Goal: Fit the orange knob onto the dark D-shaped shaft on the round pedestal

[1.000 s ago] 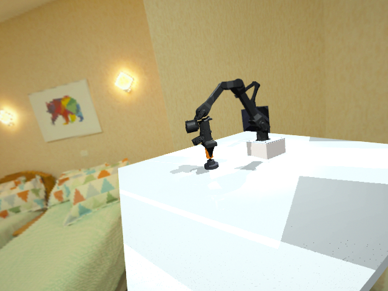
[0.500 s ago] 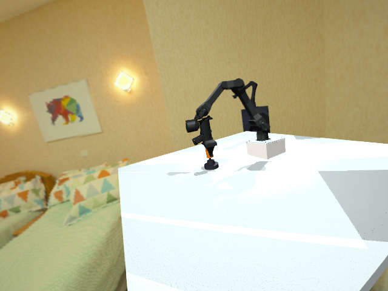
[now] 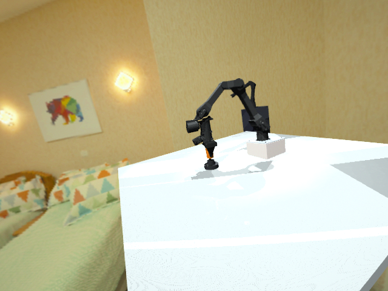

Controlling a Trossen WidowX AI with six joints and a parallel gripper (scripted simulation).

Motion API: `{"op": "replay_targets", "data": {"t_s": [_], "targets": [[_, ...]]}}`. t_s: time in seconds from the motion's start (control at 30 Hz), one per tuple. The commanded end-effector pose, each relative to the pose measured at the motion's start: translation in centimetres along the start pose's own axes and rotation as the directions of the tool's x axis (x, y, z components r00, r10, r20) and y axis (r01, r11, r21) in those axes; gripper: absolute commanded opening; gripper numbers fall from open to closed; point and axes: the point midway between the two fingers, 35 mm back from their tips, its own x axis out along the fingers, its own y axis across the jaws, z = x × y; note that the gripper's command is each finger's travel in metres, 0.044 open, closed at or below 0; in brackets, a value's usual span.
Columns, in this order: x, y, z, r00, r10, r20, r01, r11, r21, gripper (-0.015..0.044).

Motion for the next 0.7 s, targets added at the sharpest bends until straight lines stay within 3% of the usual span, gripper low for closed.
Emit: {"op": "replay_targets", "data": {"t_s": [0.0, 0.67], "targets": [[-0.25, -0.04, 0.22, 1.0, -0.001, 0.005, 0.001, 1.0, 0.005, 0.0], [-0.01, -0.09, 0.35, 1.0, -0.001, 0.005, 0.001, 0.998, 0.057, 0.0]]}}
